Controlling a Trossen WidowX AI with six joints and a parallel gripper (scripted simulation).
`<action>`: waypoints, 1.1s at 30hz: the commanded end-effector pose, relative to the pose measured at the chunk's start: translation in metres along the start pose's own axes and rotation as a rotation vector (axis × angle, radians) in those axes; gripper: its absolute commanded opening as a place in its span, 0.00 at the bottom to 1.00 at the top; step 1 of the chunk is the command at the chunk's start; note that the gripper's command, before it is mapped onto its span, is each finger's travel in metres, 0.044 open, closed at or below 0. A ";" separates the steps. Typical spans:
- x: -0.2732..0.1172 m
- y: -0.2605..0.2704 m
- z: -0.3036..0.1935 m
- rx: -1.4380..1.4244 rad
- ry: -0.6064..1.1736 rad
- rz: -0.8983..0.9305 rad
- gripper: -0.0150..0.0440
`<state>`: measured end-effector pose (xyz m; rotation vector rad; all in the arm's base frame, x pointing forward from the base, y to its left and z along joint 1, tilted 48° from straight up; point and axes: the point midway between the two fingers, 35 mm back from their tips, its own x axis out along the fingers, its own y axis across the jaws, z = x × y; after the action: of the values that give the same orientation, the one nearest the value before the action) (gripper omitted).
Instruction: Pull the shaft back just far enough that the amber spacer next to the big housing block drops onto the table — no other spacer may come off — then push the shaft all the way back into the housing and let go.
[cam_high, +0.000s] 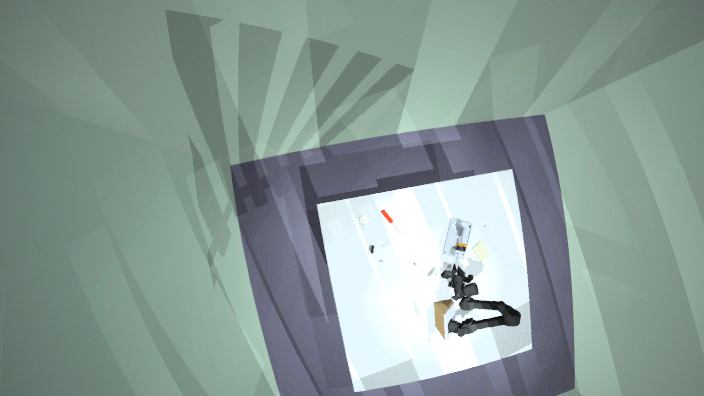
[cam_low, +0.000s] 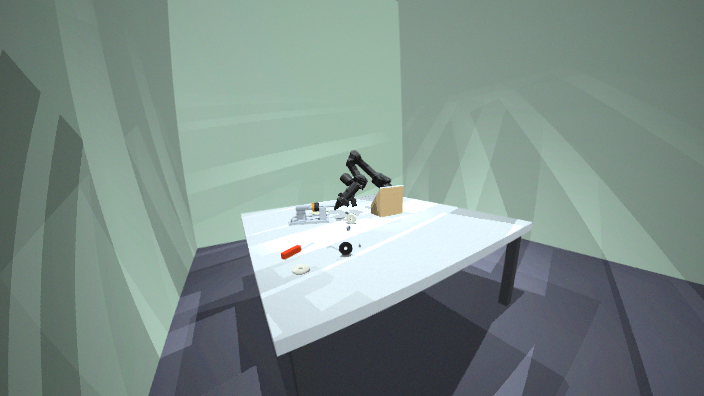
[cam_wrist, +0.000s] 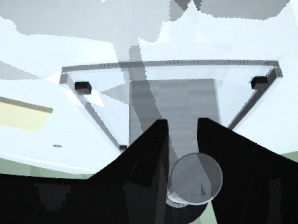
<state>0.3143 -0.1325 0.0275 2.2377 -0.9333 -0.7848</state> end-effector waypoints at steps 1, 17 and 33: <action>-0.002 -0.001 0.002 0.001 0.000 -0.003 0.25; -0.003 -0.001 0.003 0.001 -0.001 -0.003 0.25; -0.004 -0.001 0.004 0.001 -0.001 -0.003 0.25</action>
<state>0.3112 -0.1313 0.0266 2.2376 -0.9336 -0.7849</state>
